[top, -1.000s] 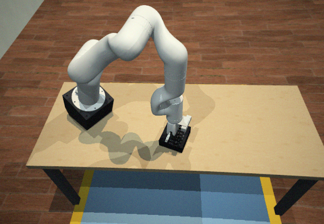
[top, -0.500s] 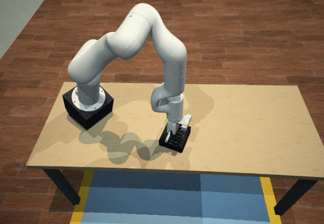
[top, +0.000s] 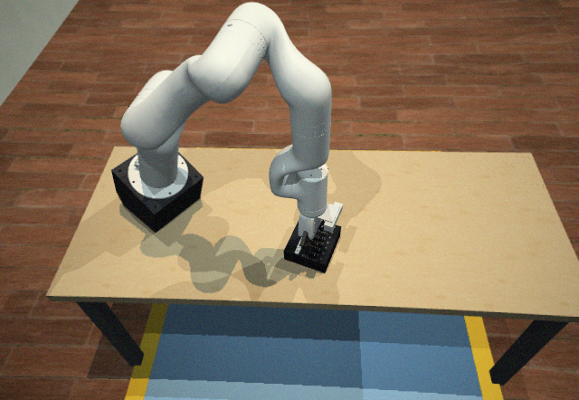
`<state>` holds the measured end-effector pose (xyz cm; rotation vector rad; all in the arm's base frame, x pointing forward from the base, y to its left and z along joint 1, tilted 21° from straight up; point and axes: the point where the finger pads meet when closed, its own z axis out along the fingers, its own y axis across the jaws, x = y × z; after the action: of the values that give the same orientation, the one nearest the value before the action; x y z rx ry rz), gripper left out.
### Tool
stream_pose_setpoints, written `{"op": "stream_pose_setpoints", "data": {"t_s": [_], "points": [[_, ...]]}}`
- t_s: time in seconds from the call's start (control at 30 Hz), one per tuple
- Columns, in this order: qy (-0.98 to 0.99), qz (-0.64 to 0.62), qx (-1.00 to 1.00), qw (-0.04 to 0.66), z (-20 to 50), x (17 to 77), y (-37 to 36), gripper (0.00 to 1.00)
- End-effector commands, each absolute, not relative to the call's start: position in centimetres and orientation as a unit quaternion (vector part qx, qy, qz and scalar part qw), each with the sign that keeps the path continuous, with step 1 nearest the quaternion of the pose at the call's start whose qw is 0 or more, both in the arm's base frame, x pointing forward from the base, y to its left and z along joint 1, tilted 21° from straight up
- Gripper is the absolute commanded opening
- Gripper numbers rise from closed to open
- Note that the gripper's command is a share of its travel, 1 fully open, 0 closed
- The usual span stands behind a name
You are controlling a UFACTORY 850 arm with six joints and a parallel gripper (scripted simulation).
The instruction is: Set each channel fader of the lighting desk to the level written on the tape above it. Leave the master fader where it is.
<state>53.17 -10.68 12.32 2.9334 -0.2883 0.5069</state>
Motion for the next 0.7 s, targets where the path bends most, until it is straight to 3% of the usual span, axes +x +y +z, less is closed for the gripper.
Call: {"op": "stream_pose_setpoints", "data": {"t_s": [0.0,0.67], "points": [[-0.096,0.168,0.978,0.076,12.7,53.1,-10.6,1.00],[-0.096,0.168,0.978,0.076,17.9,51.4,-9.6,1.00]]}}
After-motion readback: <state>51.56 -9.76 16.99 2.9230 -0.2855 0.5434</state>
